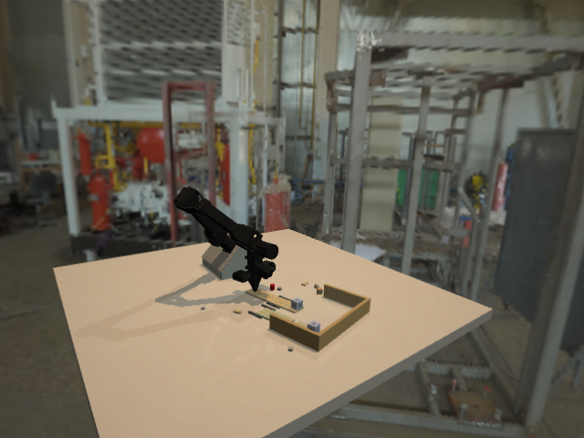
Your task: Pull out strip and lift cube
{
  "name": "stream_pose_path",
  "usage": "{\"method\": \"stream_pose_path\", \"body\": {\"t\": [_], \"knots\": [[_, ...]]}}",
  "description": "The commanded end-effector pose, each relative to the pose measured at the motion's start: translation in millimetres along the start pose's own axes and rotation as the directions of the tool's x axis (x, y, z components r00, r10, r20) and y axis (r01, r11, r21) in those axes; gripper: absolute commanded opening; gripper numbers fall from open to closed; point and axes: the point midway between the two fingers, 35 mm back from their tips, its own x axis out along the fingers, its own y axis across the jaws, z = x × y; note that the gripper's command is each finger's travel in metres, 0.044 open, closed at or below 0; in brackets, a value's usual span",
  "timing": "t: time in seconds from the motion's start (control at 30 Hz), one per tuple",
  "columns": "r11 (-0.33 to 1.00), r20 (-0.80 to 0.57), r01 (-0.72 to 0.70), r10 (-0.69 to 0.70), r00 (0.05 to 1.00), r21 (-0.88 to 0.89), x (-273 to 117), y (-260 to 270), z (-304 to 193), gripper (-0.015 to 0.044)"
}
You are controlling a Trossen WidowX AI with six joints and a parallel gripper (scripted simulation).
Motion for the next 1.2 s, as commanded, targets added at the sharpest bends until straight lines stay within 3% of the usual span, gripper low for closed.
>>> {"method": "stream_pose_path", "body": {"t": [0.0,1.17], "knots": [[1.0,-0.028,0.001,-0.002,1.0,-0.017,4.5,1.2,-16.3,0.0],[1.0,-0.03,0.001,-0.002,1.0,-0.018,4.0,1.3,-39.0,0.0]]}}
